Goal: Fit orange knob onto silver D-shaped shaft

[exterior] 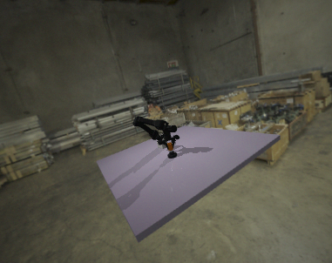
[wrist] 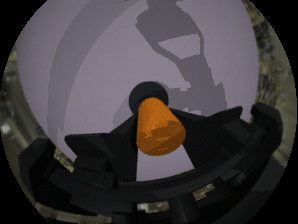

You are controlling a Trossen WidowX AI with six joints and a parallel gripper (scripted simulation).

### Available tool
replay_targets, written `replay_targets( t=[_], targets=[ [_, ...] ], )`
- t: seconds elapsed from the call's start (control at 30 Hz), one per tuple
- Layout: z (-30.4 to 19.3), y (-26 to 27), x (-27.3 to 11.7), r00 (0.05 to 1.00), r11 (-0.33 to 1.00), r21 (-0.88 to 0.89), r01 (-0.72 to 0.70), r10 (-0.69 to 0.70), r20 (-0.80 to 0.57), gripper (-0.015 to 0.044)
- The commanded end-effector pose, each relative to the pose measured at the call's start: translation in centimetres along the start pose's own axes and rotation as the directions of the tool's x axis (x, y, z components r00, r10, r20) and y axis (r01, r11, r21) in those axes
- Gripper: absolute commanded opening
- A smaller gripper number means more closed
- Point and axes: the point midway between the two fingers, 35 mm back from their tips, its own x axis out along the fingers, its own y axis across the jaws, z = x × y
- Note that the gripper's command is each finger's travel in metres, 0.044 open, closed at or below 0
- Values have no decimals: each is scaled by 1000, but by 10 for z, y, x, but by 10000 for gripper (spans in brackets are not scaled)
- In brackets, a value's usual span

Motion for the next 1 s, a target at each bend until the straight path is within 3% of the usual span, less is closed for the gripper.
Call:
replay_targets(
  t=[0.0, 0.97],
  targets=[
    [-2, -2, -2, 1000, 993, -115, 1, -2, -4, 0],
    [0, 0, -1, 1000, 992, -125, 1, -2, -4, 0]
  ],
)
